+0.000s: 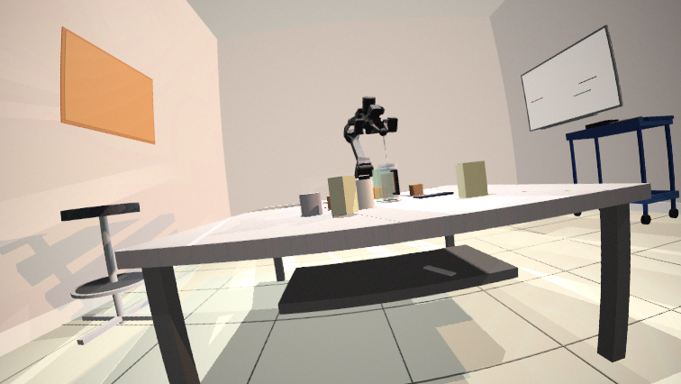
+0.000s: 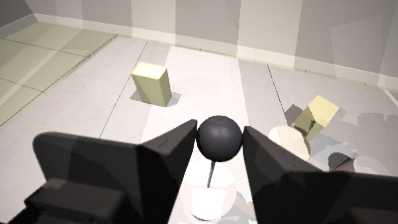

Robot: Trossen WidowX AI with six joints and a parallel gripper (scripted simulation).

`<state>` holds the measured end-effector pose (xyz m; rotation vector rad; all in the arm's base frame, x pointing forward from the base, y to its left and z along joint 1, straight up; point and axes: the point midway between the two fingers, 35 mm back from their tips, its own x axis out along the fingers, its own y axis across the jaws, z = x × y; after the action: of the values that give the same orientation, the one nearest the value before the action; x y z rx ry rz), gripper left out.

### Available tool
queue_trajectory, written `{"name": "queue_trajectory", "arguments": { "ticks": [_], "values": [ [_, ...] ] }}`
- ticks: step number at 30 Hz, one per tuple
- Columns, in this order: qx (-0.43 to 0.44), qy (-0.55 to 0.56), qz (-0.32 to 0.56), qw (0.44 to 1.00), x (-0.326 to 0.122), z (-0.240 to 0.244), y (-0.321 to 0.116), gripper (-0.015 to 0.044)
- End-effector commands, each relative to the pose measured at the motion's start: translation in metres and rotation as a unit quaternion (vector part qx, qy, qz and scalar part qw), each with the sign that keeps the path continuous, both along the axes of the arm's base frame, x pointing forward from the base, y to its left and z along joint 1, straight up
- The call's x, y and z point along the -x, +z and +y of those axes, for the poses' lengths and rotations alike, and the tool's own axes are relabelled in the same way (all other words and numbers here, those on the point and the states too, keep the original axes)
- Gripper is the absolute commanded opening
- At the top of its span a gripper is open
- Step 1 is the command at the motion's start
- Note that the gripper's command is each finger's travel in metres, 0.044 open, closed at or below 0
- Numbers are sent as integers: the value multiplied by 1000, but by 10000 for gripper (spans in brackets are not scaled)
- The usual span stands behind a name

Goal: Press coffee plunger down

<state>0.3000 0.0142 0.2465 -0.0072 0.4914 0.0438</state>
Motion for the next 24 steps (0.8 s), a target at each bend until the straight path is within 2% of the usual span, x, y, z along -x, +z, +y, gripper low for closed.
{"name": "queue_trajectory", "arguments": {
  "ticks": [1, 24],
  "values": [
    [2, 2, 6, 1000, -1, 0, -9, 124],
    [2, 2, 6, 1000, -8, 0, -47, 124]
  ]
}}
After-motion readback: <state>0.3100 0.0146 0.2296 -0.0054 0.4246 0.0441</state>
